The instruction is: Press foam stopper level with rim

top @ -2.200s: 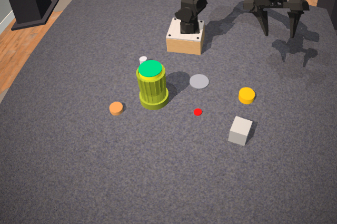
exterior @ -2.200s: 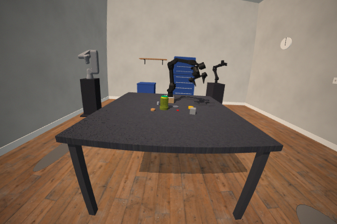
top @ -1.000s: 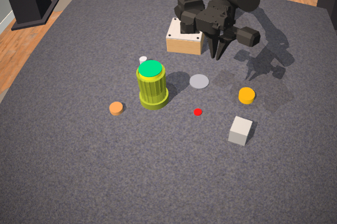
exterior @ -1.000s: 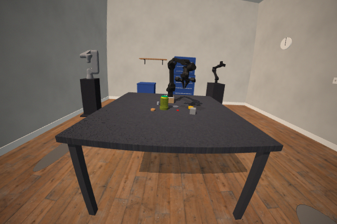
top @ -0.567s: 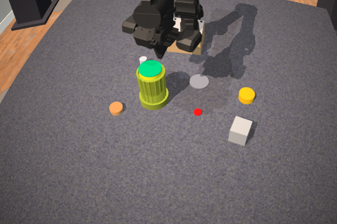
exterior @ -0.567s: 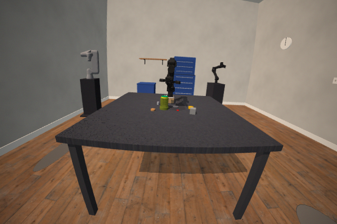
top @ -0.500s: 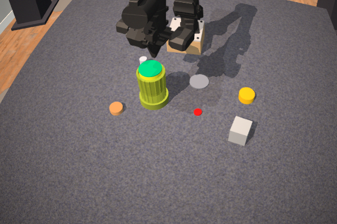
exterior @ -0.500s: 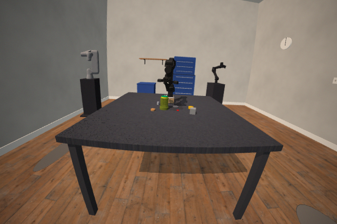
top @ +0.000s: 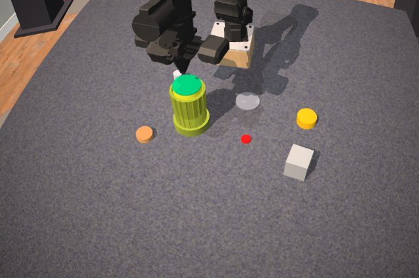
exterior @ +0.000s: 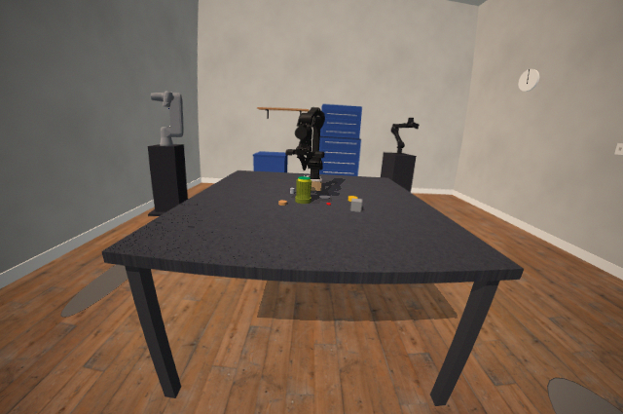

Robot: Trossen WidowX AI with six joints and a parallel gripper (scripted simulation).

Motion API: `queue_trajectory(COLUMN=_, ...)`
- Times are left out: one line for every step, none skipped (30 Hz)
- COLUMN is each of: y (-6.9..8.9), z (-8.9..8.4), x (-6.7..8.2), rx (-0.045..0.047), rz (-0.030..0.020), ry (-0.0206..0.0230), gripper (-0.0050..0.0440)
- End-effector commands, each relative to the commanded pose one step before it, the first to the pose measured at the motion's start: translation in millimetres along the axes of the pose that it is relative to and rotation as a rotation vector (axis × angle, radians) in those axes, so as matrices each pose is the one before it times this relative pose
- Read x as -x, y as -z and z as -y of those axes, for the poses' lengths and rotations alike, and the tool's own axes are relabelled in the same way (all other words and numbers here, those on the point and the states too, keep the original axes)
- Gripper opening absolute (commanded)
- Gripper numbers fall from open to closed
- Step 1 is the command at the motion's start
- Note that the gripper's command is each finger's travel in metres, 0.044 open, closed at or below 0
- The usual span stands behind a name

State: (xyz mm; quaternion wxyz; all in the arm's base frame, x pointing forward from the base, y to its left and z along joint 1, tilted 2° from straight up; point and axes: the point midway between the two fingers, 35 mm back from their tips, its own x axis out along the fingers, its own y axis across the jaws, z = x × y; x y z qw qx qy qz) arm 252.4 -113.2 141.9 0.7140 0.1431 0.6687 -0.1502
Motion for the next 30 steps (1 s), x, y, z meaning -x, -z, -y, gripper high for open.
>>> queue_trajectory(y=6.12, z=-0.44, x=-18.43, rx=0.00221, rz=-0.02601, ry=-0.00594, gripper=0.0000)
queue_trajectory(y=0.00, z=0.00, x=0.00, rx=0.00000, rz=0.00000, ry=0.00000, gripper=0.0000)
queue_trajectory(y=0.36, z=0.00, x=-3.15, rx=0.00000, rz=0.00000, ry=0.00000, gripper=0.0000)
queue_trajectory(y=0.13, z=0.00, x=-1.05, rx=0.00000, rz=0.00000, ry=0.00000, gripper=0.0000)
queue_trajectory(y=0.00, z=0.00, x=0.00, rx=0.00000, rz=0.00000, ry=0.00000, gripper=0.0000)
queue_trajectory(y=0.00, z=0.00, x=0.00, rx=0.00000, rz=0.00000, ry=0.00000, gripper=0.0000)
queue_trajectory(y=-0.04, z=0.00, x=-0.24, rx=0.00000, rz=0.00000, ry=0.00000, gripper=0.0000)
queue_trajectory(y=-0.12, z=0.00, x=-0.73, rx=0.00000, rz=0.00000, ry=0.00000, gripper=0.0000)
queue_trajectory(y=-0.19, z=0.00, x=-1.22, rx=0.00000, rz=0.00000, ry=0.00000, gripper=0.0000)
queue_trajectory(y=-0.23, z=0.00, x=-1.54, rx=0.00000, rz=0.00000, ry=0.00000, gripper=0.0000)
queue_trajectory(y=-0.22, z=0.00, x=-1.55, rx=0.00000, rz=0.00000, ry=0.00000, gripper=0.0000)
queue_trajectory(y=-0.21, z=0.00, x=-1.55, rx=0.00000, rz=0.00000, ry=0.00000, gripper=0.0000)
queue_trajectory(y=-0.20, z=0.00, x=-1.55, rx=0.00000, rz=0.00000, ry=0.00000, gripper=0.0000)
queue_trajectory(y=-0.19, z=0.00, x=-1.56, rx=0.00000, rz=0.00000, ry=0.00000, gripper=0.0000)
queue_trajectory(y=-0.18, z=0.00, x=-1.56, rx=0.00000, rz=0.00000, ry=0.00000, gripper=0.0000)
queue_trajectory(y=-0.17, z=0.00, x=-1.55, rx=0.00000, rz=0.00000, ry=0.00000, gripper=0.0000)
queue_trajectory(y=-0.13, z=0.00, x=-1.22, rx=0.00000, rz=0.00000, ry=0.00000, gripper=0.0000)
queue_trajectory(y=0.00, z=0.00, x=0.00, rx=0.00000, rz=0.00000, ry=0.00000, gripper=0.0000)
queue_trajectory(y=0.00, z=0.00, x=0.00, rx=0.00000, rz=0.00000, ry=0.00000, gripper=0.0000)
queue_trajectory(y=-0.07, z=0.00, x=-0.73, rx=0.00000, rz=0.00000, ry=0.00000, gripper=0.0000)
queue_trajectory(y=-0.02, z=0.00, x=-0.24, rx=0.00000, rz=0.00000, ry=0.00000, gripper=0.0000)
queue_trajectory(y=0.00, z=0.00, x=0.00, rx=0.00000, rz=0.00000, ry=0.00000, gripper=0.0000)
queue_trajectory(y=0.00, z=0.00, x=0.00, rx=0.00000, rz=0.00000, ry=0.00000, gripper=0.0000)
queue_trajectory(y=0.00, z=0.00, x=0.00, rx=0.00000, rz=0.00000, ry=0.00000, gripper=0.0000)
queue_trajectory(y=0.00, z=0.00, x=0.00, rx=0.00000, rz=0.00000, ry=0.00000, gripper=0.0000)
queue_trajectory(y=0.00, z=0.00, x=0.00, rx=0.00000, rz=0.00000, ry=0.00000, gripper=0.0000)
queue_trajectory(y=0.00, z=0.00, x=0.00, rx=0.00000, rz=0.00000, ry=0.00000, gripper=0.0000)
queue_trajectory(y=0.00, z=0.00, x=0.00, rx=0.00000, rz=0.00000, ry=0.00000, gripper=0.0000)
queue_trajectory(y=0.00, z=0.00, x=0.00, rx=0.00000, rz=0.00000, ry=0.00000, gripper=0.0000)
queue_trajectory(y=0.00, z=0.00, x=0.00, rx=0.00000, rz=0.00000, ry=0.00000, gripper=0.0000)
